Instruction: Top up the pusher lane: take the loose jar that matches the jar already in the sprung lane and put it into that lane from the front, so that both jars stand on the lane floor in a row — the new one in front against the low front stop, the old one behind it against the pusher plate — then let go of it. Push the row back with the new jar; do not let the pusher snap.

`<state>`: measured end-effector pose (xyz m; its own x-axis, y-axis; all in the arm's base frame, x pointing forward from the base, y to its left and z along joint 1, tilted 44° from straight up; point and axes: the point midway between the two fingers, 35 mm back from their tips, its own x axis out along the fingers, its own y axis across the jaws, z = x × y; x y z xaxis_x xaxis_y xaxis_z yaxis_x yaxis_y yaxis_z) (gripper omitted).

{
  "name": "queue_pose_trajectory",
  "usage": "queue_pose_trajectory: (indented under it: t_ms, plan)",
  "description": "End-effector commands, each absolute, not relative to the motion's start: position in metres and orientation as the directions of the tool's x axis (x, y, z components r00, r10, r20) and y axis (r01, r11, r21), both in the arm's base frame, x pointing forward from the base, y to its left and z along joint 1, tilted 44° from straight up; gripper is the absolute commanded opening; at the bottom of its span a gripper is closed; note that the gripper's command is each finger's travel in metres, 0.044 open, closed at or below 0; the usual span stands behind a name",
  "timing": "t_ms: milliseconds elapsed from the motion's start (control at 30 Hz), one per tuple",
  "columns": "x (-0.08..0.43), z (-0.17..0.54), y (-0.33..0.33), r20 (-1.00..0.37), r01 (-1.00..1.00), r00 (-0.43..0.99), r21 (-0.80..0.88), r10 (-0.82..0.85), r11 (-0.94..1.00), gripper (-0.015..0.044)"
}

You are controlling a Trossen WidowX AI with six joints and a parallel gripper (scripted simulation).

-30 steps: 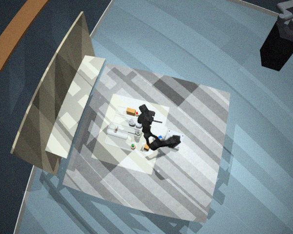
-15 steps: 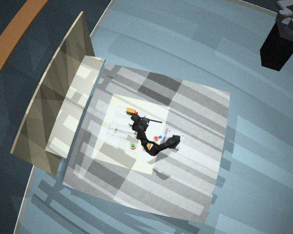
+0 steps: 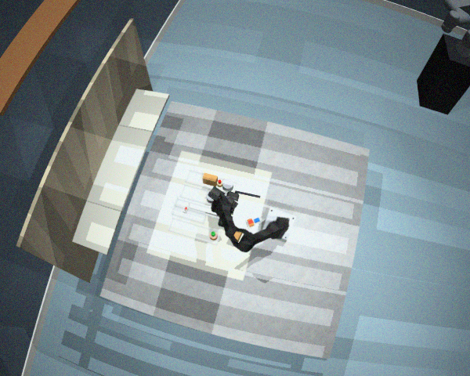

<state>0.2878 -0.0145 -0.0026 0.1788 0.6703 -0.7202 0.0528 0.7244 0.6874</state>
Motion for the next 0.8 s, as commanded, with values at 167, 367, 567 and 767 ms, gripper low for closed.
queue_pose_trajectory:
  t_ms: [167, 367, 567, 767]
  plan:
    - [0.2889, -0.0050, -0.0131, -0.716, 0.063, 0.175, 0.693, 0.676, 0.718, 0.0000]
    - [0.2912, -0.0049, -0.0134, -0.716, 0.063, 0.175, 0.693, 0.676, 0.718, 0.0000]
    - [0.2935, -0.0047, -0.0138, -0.716, 0.063, 0.175, 0.693, 0.676, 0.718, 0.0000]
    - [0.2958, -0.0046, -0.0141, -0.716, 0.063, 0.175, 0.693, 0.676, 0.718, 0.0000]
